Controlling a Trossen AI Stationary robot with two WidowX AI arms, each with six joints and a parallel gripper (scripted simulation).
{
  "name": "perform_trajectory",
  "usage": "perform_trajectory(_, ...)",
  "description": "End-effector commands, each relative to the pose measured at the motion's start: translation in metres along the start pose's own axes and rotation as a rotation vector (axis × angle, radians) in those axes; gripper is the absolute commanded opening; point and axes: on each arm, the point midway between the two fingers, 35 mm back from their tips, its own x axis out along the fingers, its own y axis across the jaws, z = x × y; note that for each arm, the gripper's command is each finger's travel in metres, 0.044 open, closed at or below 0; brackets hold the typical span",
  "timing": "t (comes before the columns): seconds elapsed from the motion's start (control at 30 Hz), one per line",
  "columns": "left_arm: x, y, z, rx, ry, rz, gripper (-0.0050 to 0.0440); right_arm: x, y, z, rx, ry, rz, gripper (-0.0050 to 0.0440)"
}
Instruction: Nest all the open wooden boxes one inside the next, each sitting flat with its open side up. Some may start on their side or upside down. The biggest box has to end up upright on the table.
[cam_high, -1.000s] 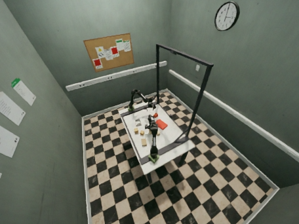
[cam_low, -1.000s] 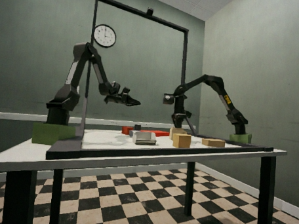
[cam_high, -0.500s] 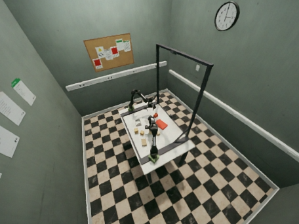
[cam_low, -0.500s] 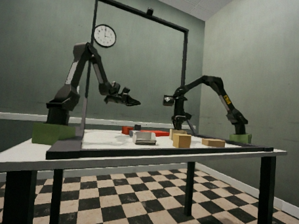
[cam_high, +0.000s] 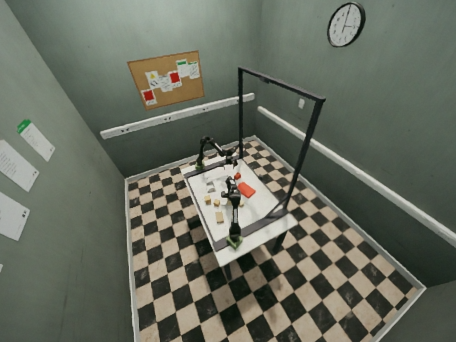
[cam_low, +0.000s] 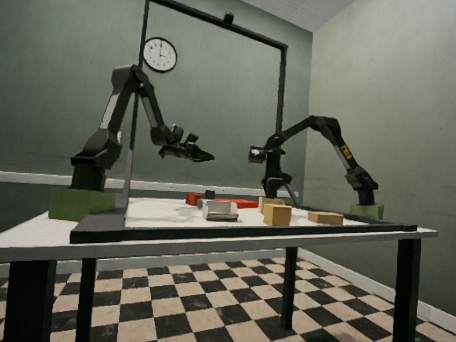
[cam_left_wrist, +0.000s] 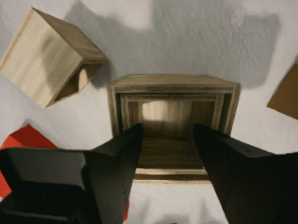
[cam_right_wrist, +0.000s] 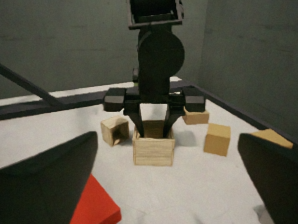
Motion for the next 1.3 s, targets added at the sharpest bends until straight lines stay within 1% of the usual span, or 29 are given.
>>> perform_trajectory(0.0, -0.0036, 0.001, -0.0041, 0.0, 0.016, -0.004, 0.0279, -0.0019, 0.0001, 0.0064, 0.015, -0.007, 0.003, 0.04)
perform_trajectory(0.17, -0.0062, 0.0005, -0.008, 0.002, 0.026, -0.002, 0.0279, -0.0019, 0.0001, 0.0064, 0.015, -0.007, 0.003, 0.04)
perform_trajectory(0.3, -0.0055, 0.0011, -0.0075, 0.0, 0.024, -0.002, 0.0279, -0.0019, 0.0001, 0.0064, 0.015, -0.007, 0.003, 0.04)
perform_trajectory(0.37, -0.0093, 0.0009, -0.006, 0.003, 0.031, -0.003, 0.0279, -0.0019, 0.0001, 0.0064, 0.015, -0.007, 0.003, 0.04)
perform_trajectory(0.57, -0.0076, 0.0008, -0.0037, 0.002, 0.025, -0.002, 0.0279, -0.0019, 0.0001, 0.0064, 0.015, -0.007, 0.003, 0.04)
perform_trajectory(0.6, -0.0033, 0.0008, -0.0024, -0.001, 0.013, -0.003, 0.0279, -0.0019, 0.0001, 0.0064, 0.015, -0.007, 0.003, 0.04)
perform_trajectory(0.7, -0.0087, 0.0007, -0.0051, 0.002, 0.028, -0.002, 0.0207, -0.0019, 0.0001, 0.0064, 0.015, -0.007, 0.003, 0.04)
perform_trajectory(1.07, -0.0105, 0.0007, -0.006, 0.003, 0.033, -0.002, 0.0133, -0.0019, 0.0001, 0.0064, 0.015, -0.007, 0.003, 0.04)
perform_trajectory(1.13, -0.0105, 0.0007, -0.006, 0.003, 0.033, -0.002, 0.0133, -0.0019, 0.0001, 0.0064, 0.015, -0.007, 0.003, 0.04)
perform_trajectory(1.27, -0.0105, 0.0007, -0.006, 0.003, 0.033, -0.002, 0.0107, -0.0019, 0.0001, 0.0064, 0.015, -0.007, 0.003, 0.04)
